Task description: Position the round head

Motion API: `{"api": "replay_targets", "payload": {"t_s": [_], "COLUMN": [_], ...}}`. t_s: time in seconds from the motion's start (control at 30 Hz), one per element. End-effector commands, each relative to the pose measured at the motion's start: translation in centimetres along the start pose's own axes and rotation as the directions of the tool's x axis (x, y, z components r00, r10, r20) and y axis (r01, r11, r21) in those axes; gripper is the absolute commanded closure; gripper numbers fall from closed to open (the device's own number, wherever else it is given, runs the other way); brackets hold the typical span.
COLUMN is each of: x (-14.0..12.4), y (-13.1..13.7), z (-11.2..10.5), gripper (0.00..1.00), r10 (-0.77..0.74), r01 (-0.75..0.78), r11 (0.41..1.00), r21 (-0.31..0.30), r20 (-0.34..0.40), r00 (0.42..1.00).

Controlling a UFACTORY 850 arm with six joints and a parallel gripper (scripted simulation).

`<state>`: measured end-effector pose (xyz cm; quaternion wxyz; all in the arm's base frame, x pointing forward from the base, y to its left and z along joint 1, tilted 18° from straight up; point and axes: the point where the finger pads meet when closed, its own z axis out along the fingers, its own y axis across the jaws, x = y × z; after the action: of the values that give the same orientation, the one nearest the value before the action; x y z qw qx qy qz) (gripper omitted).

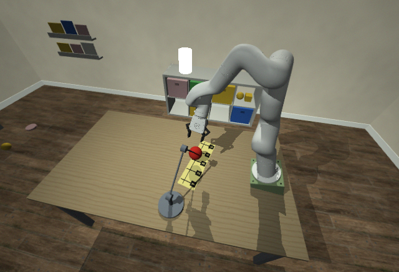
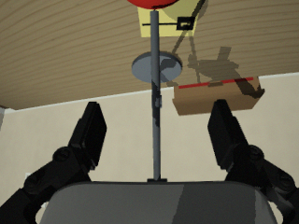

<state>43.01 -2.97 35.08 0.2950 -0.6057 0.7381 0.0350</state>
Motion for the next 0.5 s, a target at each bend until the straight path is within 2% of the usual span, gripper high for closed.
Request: {"api": "replay_targets", "payload": {"t_s": [0.0, 0.47], "x": [0.0, 0.1], "y": [-0.1, -0.1], "z": [1.3, 4.1], "gripper": [0.00, 0.00], "r10": [-0.002, -0.001], "r01": [0.002, 0.001], "r11": [1.000, 1.000], "r21": [0.003, 0.002], "r20": [0.008, 0.005], "r00": [1.000, 1.000]}}
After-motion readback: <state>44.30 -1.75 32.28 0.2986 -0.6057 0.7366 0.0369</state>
